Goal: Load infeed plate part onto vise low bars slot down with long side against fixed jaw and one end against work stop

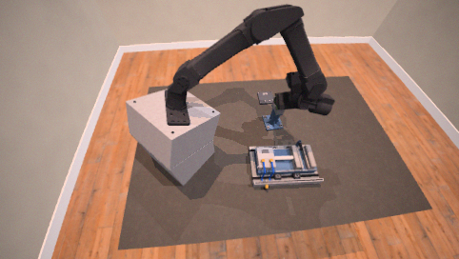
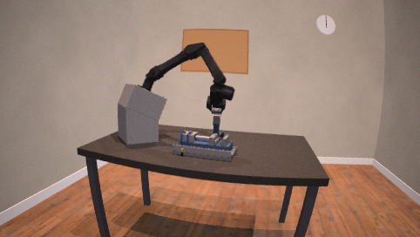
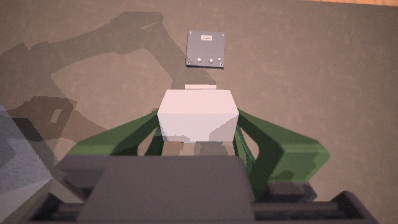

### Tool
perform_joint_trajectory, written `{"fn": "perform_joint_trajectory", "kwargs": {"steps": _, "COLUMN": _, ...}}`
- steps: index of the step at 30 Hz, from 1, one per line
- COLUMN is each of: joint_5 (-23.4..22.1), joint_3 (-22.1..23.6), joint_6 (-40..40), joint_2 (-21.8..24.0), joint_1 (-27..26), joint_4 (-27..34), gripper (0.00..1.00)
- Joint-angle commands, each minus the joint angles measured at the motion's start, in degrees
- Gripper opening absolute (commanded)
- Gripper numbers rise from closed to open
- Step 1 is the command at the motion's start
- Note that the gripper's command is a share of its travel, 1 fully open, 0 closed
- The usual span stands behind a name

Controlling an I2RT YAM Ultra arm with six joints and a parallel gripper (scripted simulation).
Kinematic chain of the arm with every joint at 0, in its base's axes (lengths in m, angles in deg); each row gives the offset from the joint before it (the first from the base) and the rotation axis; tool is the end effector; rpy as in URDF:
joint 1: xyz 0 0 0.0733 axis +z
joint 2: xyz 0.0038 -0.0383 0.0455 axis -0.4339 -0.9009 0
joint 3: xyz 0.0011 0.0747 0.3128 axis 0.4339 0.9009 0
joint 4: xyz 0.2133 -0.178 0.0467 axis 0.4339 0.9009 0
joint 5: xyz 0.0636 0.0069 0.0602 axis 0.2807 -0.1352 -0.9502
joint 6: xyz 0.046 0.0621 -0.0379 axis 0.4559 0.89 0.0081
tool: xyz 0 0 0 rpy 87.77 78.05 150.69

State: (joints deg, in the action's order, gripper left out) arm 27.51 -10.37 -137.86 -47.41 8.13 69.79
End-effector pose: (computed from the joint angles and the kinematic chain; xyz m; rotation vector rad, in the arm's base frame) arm 0.4726 -0.0792 0.1215 -1.5151 1.4899 0.5526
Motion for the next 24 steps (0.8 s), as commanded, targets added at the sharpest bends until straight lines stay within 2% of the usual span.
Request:
{"fn": "perform_joint_trajectory", "kwargs": {"steps": 1, "joint_5": -2.14, "joint_3": 1.14, "joint_6": 0.78, "joint_2": 0.27, "joint_1": 0.1, "joint_4": -1.25, "gripper": 0.0}}
{"fn": "perform_joint_trajectory", "kwargs": {"steps": 4, "joint_5": -2.12, "joint_3": 0.77, "joint_6": 1.13, "joint_2": -1.03, "joint_1": -0.02, "joint_4": -2.1, "gripper": 0.0}}
{"fn": "perform_joint_trajectory", "kwargs": {"steps": 24, "joint_5": -2.09, "joint_3": 0.68, "joint_6": 2.88, "joint_2": -2.66, "joint_1": 0.95, "joint_4": -6.15, "gripper": 0.0}}
